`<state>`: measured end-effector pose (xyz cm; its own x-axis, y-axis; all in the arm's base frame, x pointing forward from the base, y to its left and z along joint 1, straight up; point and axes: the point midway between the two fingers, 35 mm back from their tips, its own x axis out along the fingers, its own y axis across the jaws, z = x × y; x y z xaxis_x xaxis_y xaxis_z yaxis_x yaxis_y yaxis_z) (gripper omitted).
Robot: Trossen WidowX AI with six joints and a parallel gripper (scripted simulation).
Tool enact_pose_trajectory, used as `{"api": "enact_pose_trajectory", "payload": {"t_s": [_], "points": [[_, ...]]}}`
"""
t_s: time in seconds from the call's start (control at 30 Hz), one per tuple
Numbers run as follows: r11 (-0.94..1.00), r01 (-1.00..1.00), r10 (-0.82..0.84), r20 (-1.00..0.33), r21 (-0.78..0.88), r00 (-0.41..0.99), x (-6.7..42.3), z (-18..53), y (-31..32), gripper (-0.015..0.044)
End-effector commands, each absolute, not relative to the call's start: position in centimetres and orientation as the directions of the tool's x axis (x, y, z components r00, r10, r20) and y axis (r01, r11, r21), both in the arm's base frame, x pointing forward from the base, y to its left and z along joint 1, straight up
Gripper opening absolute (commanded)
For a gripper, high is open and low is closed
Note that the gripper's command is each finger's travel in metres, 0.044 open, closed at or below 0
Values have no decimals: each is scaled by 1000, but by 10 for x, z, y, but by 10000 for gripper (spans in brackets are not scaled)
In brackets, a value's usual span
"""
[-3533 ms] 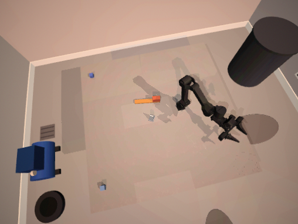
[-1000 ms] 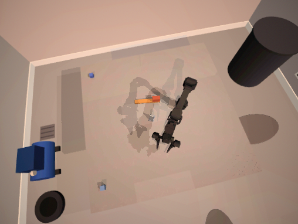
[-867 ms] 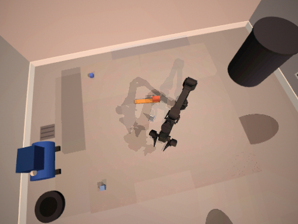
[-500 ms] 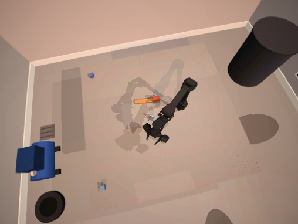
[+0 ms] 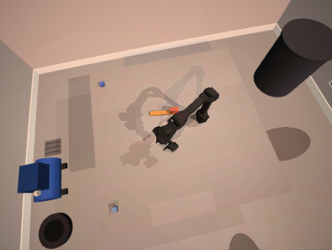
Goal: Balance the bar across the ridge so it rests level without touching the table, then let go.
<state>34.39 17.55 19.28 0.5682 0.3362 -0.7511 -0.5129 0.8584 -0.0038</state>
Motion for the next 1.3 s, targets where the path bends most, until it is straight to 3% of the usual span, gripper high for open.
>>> {"api": "enact_pose_trajectory", "payload": {"t_s": [0.0, 0.6, 1.27], "points": [[883, -469, 283, -779, -16, 560, 350, 190, 153, 315], [961, -269, 66, -892, -64, 448, 353, 173, 46, 315], [999, -32, -34, -975, -42, 218, 316, 164, -55, 315]]}}
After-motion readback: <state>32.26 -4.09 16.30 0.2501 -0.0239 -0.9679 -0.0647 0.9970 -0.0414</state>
